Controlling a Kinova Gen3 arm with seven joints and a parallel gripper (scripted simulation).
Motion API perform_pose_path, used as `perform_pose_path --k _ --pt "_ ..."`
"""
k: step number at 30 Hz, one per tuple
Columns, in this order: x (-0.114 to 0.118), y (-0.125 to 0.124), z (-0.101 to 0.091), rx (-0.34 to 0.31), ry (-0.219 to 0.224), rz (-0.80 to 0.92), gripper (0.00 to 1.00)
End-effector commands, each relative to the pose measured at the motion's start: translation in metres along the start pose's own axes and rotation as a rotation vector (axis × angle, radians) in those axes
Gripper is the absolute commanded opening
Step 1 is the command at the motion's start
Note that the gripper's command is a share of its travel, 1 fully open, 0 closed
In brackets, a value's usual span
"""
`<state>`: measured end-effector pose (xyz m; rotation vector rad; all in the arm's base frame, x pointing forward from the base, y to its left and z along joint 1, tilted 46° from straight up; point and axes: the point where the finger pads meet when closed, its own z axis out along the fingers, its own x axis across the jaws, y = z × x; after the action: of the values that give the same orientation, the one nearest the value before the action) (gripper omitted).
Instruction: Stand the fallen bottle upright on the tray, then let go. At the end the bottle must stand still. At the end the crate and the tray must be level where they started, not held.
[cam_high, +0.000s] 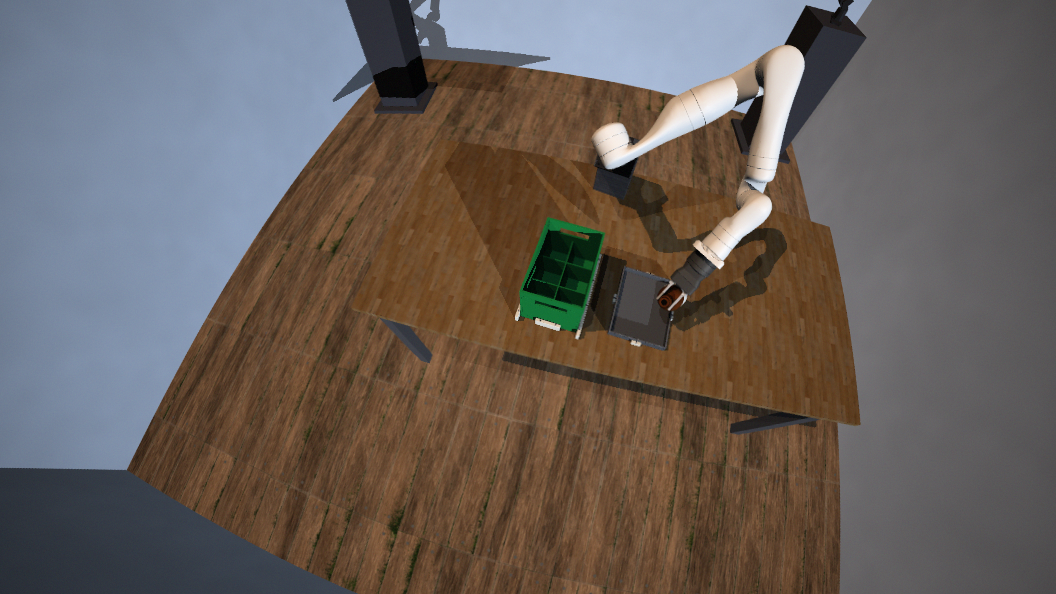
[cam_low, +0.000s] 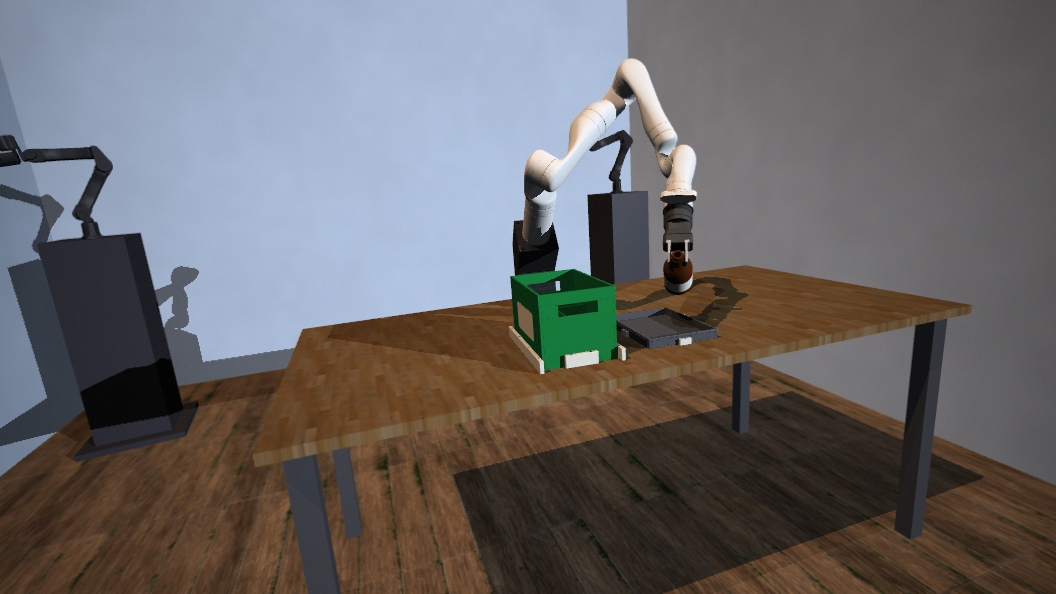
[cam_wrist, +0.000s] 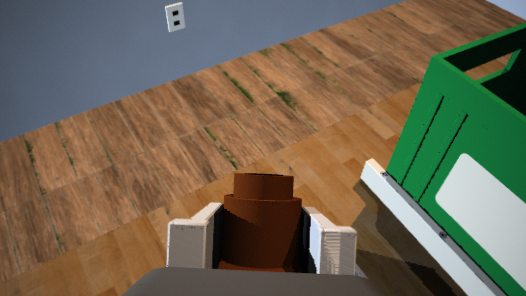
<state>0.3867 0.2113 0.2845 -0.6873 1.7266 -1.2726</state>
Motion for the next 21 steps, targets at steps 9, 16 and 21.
perform_pose_path --k 9,16,21 --pt "-0.0005 -0.0004 -0.0004 0.025 0.000 0.001 0.00" --pt "-0.0006 -0.0005 -0.0005 0.061 0.001 0.001 0.00" --pt "-0.0007 -0.0004 -0.0005 0.090 0.001 0.001 0.00"
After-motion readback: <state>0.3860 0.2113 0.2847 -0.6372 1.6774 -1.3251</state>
